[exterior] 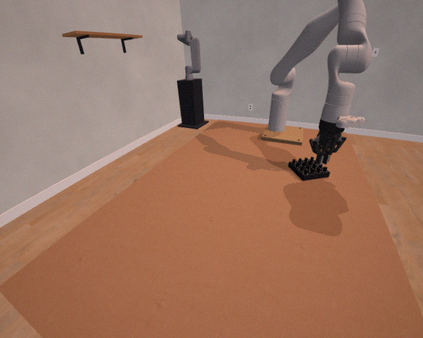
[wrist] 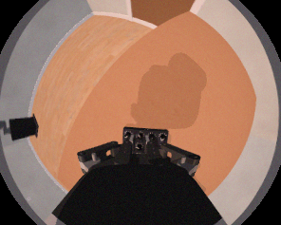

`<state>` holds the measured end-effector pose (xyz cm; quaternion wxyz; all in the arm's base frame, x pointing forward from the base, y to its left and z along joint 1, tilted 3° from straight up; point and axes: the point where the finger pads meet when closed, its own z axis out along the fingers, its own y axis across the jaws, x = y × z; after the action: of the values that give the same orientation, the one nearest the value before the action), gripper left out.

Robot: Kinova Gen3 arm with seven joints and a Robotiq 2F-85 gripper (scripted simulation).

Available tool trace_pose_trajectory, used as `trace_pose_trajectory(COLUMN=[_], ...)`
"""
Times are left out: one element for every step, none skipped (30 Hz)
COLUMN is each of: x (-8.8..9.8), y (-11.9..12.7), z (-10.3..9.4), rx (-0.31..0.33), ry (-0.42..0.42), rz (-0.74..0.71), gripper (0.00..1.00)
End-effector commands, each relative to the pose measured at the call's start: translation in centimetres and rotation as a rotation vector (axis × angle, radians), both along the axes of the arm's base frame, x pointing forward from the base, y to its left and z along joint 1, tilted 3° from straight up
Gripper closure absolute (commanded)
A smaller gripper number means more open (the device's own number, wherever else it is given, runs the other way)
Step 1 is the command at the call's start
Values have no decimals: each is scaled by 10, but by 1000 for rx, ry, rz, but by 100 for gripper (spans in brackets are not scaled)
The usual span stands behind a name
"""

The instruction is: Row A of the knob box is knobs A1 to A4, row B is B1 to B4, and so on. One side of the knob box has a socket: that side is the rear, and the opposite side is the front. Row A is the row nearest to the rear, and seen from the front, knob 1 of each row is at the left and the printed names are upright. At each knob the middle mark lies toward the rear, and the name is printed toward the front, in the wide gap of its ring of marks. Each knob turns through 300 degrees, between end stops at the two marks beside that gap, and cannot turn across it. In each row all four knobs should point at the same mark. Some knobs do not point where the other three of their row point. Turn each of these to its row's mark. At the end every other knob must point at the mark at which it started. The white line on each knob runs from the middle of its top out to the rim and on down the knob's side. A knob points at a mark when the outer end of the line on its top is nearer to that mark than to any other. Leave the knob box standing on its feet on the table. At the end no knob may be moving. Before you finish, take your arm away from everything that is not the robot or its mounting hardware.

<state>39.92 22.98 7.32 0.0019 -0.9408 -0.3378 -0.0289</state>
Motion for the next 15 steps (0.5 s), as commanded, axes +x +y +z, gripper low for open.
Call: trace_pose_trajectory(x=[0, 0, 0, 0, 0, 0, 0, 0, 0, 0, 0, 1, 1, 1, 1], y=[-2, -2, -2, -2, -2, -2, -2, -2, -2, -2, -2, -2, -2, -2, -2], z=[-4, -5, -5, -5, -6, -7, -8, -8, -9, -10, -10, -11, -11, -11, -12], rx=[-3, -3, -3, -3, -3, -3, -3, -3, -3, -3, -3, -3, -3, -3, -3], ry=[2, 2, 2, 2, 2, 2, 2, 2, 2, 2, 2, 2, 2, 2, 2], rz=[-3, -3, -3, -3, -3, -3, -3, -3, -3, -3, -3, -3, -3, -3, -3], gripper=[81, 81, 81, 81, 81, 81, 81, 81, 81, 81, 81, 81, 81, 81, 81])
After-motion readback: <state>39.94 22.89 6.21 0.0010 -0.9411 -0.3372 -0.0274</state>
